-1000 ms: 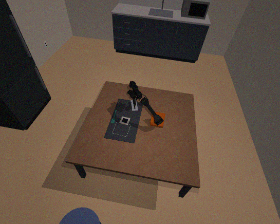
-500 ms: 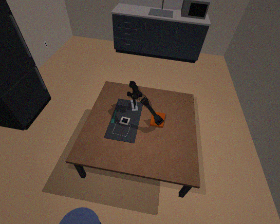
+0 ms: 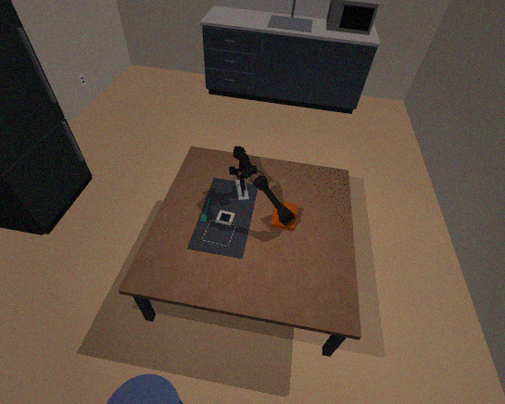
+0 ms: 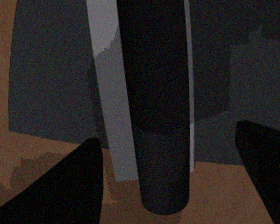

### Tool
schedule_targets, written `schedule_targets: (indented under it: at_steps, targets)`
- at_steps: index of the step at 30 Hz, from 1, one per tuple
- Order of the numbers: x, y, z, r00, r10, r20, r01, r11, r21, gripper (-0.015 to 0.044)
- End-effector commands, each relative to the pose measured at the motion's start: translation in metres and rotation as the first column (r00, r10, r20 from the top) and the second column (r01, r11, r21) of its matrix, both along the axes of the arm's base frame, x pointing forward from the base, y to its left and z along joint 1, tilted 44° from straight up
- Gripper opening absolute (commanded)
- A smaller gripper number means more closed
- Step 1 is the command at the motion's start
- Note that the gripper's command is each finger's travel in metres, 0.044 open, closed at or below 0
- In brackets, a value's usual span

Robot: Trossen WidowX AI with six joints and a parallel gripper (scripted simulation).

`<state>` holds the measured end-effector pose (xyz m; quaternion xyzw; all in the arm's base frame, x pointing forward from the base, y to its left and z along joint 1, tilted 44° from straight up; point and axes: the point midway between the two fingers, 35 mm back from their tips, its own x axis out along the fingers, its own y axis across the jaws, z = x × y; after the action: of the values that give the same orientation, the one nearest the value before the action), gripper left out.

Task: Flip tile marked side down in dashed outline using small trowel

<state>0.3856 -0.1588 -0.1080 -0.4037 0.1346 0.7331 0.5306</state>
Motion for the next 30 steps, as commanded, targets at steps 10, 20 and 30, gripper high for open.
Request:
schedule_targets:
  at_steps: [10,20,30]
  targets:
    - [-0.001,0.014,-0.016,1.0,0.013,0.002,-0.013,1.0,0.003,0.027]
    - [-0.003,0.025,-0.029,1.0,0.016,0.002,-0.016,1.0,0.005,0.027]
    - [-0.004,0.028,-0.031,1.0,0.016,0.001,-0.016,1.0,0.005,0.0132]
